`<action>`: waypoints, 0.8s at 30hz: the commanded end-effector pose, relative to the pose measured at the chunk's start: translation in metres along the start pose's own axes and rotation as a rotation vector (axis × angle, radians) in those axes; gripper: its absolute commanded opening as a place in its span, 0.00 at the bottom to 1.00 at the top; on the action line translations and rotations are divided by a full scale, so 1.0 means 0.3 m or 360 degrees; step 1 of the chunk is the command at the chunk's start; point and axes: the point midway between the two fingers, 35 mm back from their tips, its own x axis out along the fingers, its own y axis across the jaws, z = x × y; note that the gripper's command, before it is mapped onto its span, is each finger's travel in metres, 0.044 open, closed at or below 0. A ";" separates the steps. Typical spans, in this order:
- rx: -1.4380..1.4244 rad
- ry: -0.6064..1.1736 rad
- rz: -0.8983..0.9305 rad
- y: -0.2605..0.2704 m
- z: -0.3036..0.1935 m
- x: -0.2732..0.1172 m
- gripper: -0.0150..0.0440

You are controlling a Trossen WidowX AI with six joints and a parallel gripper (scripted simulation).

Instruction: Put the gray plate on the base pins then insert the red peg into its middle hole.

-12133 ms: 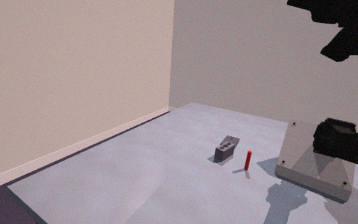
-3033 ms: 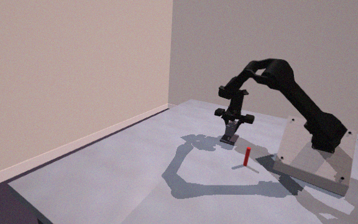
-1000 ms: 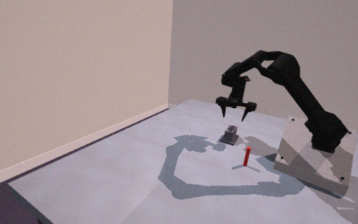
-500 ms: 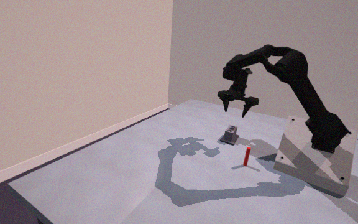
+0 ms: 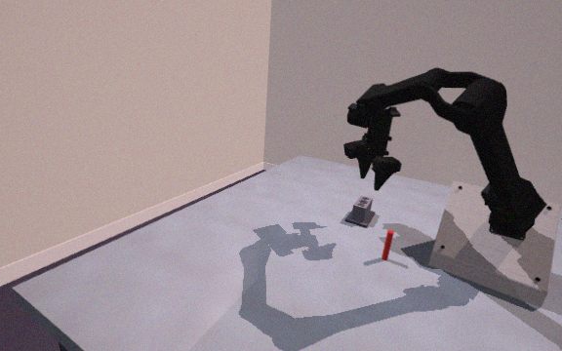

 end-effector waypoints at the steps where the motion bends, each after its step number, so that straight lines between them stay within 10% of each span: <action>1: 0.1175 -0.0017 0.0021 0.231 0.038 -0.002 1.00; 24: 0.2690 0.0003 0.0049 0.484 0.012 0.025 1.00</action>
